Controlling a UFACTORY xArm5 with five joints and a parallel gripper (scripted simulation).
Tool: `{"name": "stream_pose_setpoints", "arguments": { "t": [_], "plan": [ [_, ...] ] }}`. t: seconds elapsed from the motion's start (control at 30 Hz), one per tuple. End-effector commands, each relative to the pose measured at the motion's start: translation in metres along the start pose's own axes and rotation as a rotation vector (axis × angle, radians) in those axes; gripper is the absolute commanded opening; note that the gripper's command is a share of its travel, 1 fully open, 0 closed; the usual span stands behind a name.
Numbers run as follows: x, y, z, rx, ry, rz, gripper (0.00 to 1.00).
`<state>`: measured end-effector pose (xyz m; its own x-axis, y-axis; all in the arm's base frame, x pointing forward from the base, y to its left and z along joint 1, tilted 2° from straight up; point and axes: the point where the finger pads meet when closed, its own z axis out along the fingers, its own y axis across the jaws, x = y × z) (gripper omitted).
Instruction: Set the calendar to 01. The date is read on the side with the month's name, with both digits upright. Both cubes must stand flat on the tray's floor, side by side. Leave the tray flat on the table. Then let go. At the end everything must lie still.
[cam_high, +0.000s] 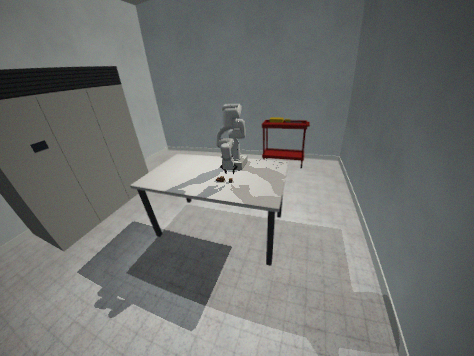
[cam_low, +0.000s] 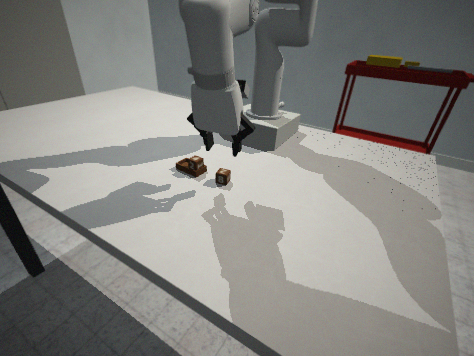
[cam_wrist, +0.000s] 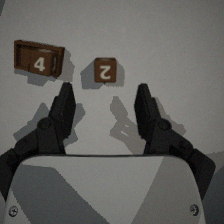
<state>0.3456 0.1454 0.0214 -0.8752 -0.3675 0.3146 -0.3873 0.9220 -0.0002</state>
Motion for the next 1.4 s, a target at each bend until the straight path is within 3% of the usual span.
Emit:
{"name": "stream_pose_setpoints", "arguments": {
  "t": [0.0, 0.13, 0.4, 0.57, 0.6, 1.2, 1.37],
  "plan": [
    [-0.0007, 0.0000, -0.0011, 0.000, -0.039, 0.000, 0.69],
    [-0.0005, 0.0000, -0.0006, 0.000, -0.068, 0.000, 0.69],
    [0.0045, 0.0000, -0.0007, 0.000, -0.265, 0.000, 0.69],
    [0.0051, 0.0000, -0.0009, 0.000, -0.279, 0.000, 0.69],
    [0.0051, 0.0000, -0.0009, 0.000, -0.279, 0.000, 1.00],
    [0.0051, 0.0000, -0.0009, 0.000, -0.279, -0.003, 1.00],
    [0.0052, 0.0000, -0.0008, 0.013, -0.279, -0.091, 1.00]
  ]
}}
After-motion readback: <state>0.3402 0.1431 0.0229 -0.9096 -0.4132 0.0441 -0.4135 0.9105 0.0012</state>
